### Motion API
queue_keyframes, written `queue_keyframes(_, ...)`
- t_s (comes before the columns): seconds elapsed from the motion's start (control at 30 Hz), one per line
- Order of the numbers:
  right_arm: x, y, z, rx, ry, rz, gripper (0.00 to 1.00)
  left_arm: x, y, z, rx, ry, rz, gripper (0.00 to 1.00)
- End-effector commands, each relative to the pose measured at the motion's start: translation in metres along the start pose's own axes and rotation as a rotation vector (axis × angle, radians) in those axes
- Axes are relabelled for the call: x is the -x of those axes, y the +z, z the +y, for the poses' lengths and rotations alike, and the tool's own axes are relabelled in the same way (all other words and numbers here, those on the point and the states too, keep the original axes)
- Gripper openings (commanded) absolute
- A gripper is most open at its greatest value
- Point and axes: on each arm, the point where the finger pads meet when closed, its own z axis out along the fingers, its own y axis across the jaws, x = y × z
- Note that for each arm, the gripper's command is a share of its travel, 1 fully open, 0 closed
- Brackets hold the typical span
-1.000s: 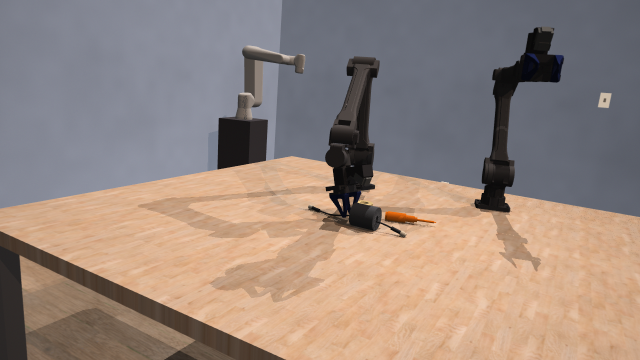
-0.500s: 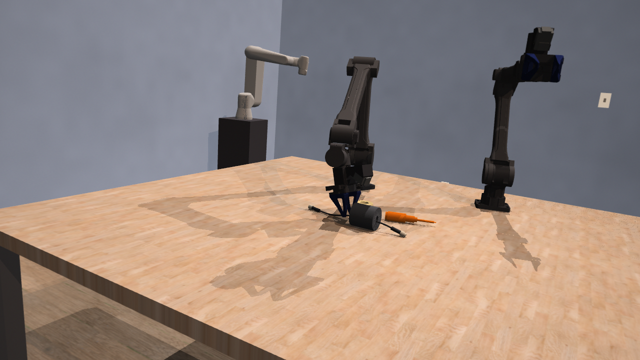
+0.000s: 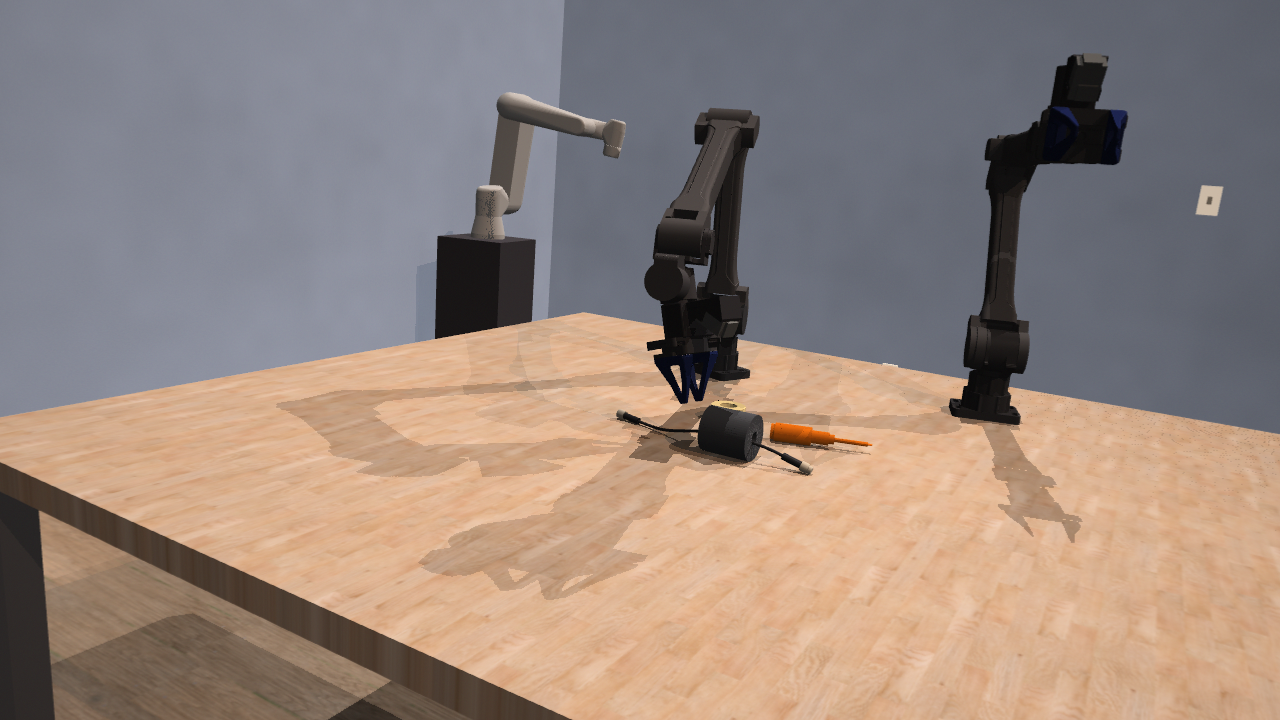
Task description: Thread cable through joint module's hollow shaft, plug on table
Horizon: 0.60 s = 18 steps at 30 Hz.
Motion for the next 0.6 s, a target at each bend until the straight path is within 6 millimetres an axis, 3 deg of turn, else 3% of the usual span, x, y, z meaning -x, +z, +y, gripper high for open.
queue_keyframes(0.0,0.004,-0.01,-0.011,-0.006,-0.012,-0.006,0.32,0.021,-0.002,0.0,0.0,0.005,-0.042,0.46)
queue_keyframes(0.1,0.006,-0.002,-0.006,0.009,-0.02,0.003,0.32,0.021,-0.002,0.0,0.0,0.005,-0.042,0.46)
queue_keyframes(0.13,0.012,-0.034,-0.026,-0.076,0.019,-0.044,0.32,0.021,-0.002,0.0,0.0,0.005,-0.042,0.46)
queue_keyframes(0.17,0.017,-0.041,-0.035,-0.103,0.024,-0.059,0.32,0.021,-0.002,0.0,0.0,0.005,-0.042,0.46)
queue_keyframes(0.33,-0.009,-0.039,-0.033,-0.128,0.125,-0.058,0.32,0.021,-0.002,0.0,0.0,0.005,-0.042,0.46)
queue_keyframes(0.57,-0.027,-0.088,-0.078,-0.314,0.317,-0.152,0.32,0.02,-0.002,0.001,0.001,0.005,-0.041,0.46)
